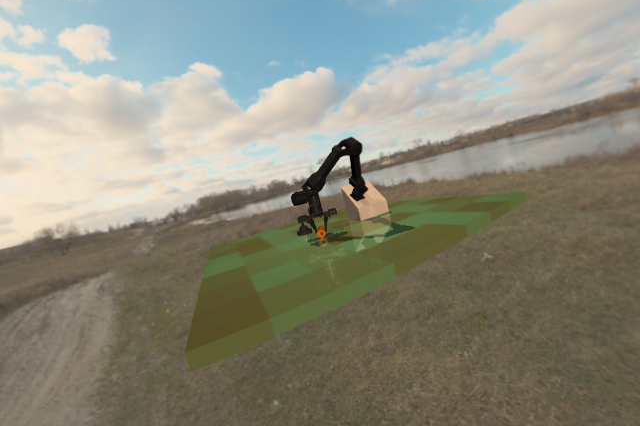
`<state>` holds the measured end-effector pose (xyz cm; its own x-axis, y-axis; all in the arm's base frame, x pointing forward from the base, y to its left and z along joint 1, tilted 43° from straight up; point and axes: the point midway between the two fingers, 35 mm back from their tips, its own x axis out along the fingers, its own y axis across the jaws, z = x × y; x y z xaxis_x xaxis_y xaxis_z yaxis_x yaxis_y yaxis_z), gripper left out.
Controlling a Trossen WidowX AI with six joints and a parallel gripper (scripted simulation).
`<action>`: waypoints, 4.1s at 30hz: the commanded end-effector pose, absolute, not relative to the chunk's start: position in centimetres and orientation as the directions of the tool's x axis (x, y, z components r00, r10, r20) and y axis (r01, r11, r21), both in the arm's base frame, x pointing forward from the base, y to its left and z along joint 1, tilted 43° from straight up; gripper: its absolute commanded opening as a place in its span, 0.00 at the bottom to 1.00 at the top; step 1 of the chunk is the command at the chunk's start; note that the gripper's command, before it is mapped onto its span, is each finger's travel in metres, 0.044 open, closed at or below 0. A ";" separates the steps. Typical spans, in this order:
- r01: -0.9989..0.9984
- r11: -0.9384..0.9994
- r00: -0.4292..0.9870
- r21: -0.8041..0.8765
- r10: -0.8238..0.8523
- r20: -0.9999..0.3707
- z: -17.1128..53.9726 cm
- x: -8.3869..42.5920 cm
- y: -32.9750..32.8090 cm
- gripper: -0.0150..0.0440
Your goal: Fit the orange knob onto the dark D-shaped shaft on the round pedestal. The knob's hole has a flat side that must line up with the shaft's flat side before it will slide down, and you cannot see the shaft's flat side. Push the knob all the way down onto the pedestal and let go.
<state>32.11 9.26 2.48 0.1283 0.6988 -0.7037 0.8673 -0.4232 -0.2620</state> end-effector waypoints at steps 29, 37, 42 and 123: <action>0.874 -0.417 -0.122 -0.250 0.309 -0.943 5.6 33.6 10.4 0.56; 0.874 -0.416 -0.185 -0.250 0.191 -0.964 6.2 34.0 10.9 0.56; 0.874 -0.416 -0.222 -0.251 0.116 -0.968 6.6 34.2 11.2 0.56; 0.879 -0.408 -0.302 -0.244 -0.082 -0.950 7.8 35.1 12.8 1.00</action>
